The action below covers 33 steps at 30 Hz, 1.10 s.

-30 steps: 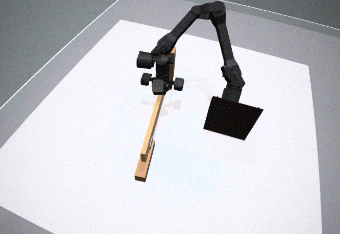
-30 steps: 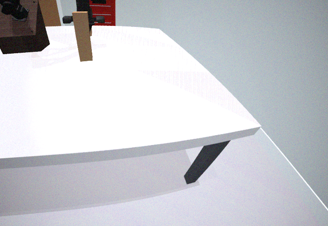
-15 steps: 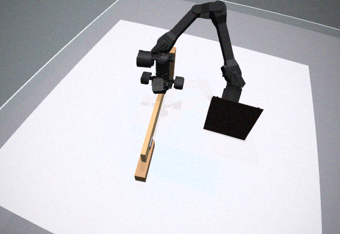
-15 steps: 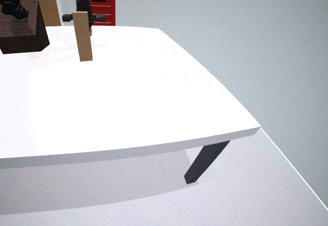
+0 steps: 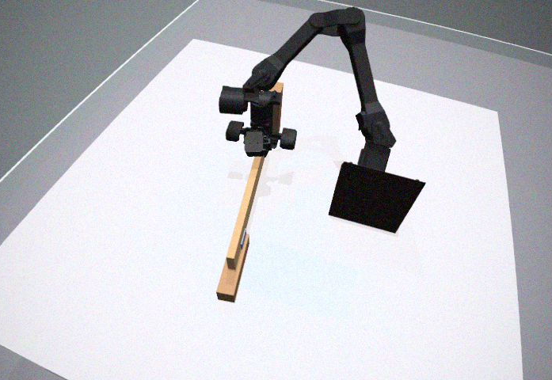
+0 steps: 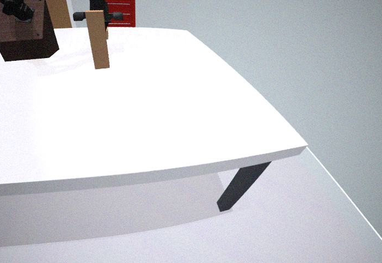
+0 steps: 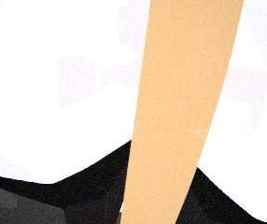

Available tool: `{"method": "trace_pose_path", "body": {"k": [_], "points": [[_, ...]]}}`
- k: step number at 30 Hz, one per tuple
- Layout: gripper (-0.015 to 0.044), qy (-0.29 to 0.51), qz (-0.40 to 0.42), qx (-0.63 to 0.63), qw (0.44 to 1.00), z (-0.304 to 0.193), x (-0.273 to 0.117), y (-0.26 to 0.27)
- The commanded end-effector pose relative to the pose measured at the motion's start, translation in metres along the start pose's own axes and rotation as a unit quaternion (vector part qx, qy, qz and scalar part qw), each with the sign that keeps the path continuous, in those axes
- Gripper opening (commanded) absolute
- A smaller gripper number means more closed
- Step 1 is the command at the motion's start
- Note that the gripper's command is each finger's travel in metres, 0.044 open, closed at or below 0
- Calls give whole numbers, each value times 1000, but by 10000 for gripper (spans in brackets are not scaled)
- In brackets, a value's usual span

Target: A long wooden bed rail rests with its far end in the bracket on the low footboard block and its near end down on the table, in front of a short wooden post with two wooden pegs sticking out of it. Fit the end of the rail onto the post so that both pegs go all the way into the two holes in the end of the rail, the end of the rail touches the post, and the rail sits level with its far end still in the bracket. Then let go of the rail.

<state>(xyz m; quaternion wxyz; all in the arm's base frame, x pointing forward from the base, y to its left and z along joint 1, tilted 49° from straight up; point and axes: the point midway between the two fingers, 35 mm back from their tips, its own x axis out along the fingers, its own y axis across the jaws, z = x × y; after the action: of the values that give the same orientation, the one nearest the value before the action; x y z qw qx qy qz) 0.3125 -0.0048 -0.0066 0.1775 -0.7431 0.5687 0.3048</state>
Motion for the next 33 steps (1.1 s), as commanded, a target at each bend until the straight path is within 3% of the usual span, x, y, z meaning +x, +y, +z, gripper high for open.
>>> {"method": "trace_pose_path", "body": {"k": [1,33], "points": [[0,-6,-5,1,1000,2,-2,-3],[0,-6,-5,1,1000,2,0,0]]}}
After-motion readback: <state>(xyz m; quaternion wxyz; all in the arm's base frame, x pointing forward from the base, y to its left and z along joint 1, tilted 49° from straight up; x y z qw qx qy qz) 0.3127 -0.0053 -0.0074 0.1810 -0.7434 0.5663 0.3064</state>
